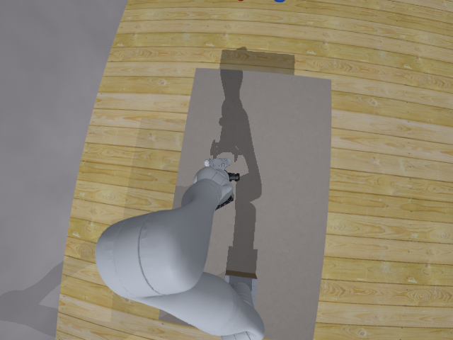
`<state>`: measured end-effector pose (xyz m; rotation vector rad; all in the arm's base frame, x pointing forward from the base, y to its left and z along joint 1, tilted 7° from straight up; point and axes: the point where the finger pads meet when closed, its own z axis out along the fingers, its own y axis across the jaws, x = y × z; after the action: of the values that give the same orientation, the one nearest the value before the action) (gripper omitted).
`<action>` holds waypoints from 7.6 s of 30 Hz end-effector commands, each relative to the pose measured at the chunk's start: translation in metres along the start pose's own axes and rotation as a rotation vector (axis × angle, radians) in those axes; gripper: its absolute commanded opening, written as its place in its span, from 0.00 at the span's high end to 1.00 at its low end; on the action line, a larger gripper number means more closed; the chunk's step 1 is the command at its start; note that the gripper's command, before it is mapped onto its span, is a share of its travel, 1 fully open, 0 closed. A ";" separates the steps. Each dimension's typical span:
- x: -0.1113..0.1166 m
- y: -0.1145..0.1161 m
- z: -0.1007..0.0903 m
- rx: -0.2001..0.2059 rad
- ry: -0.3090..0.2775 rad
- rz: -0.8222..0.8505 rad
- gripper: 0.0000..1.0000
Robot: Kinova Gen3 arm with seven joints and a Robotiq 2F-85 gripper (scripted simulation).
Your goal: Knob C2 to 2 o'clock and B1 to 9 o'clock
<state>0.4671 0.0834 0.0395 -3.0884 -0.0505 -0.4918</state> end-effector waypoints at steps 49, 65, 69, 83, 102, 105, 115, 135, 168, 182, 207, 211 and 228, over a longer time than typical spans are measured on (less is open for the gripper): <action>-0.049 -0.018 -0.008 0.014 -0.094 -0.209 0.00; -0.068 -0.022 -0.011 0.017 -0.130 -0.286 0.00; -0.072 -0.022 -0.012 0.018 -0.137 -0.303 0.00; -0.082 -0.024 -0.014 0.019 -0.157 -0.347 0.00; -0.095 -0.025 -0.017 0.021 -0.182 -0.402 0.00; -0.097 -0.025 -0.018 0.021 -0.187 -0.411 0.00; -0.101 -0.025 -0.019 0.021 -0.193 -0.426 0.00; -0.104 -0.025 -0.020 0.022 -0.201 -0.443 0.00; -0.104 -0.025 -0.020 0.022 -0.201 -0.443 0.00; -0.104 -0.025 -0.020 0.022 -0.201 -0.443 0.00; -0.104 -0.025 -0.020 0.022 -0.201 -0.443 0.00; -0.104 -0.025 -0.020 0.022 -0.201 -0.443 0.00; -0.105 -0.025 -0.020 0.022 -0.201 -0.443 0.00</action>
<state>0.3606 0.1047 0.0256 -3.0857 -0.7456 -0.1758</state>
